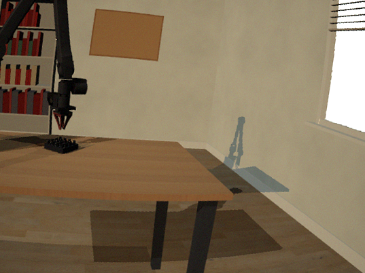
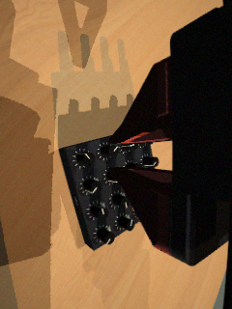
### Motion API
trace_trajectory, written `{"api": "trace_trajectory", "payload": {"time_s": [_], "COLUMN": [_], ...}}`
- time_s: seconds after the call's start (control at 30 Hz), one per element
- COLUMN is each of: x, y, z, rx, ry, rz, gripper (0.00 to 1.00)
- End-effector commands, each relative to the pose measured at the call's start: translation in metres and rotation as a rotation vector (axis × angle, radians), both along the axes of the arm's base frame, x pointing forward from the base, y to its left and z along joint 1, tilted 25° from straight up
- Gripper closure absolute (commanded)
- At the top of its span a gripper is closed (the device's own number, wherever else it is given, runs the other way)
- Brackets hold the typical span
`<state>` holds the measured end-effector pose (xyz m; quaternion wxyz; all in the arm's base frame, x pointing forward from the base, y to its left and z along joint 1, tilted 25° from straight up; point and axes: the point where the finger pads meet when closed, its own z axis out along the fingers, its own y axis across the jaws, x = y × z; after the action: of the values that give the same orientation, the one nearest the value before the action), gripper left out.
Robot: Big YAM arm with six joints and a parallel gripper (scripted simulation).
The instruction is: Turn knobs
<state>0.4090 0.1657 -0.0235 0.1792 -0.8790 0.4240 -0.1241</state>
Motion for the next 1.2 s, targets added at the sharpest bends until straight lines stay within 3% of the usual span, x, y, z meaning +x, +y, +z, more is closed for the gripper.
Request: {"api": "trace_trajectory", "payload": {"time_s": [0.0,0.53,1.17], "x": [0.001,0.000,-0.004], "y": [-0.003,-0.001,0.002], "z": [0.008,0.015,0.019], "rx": [0.061,0.198,0.392], "ry": [0.022,0.088,0.202], "rz": [-0.142,-0.453,-0.917], "gripper": [0.82,0.82,0.82]}}
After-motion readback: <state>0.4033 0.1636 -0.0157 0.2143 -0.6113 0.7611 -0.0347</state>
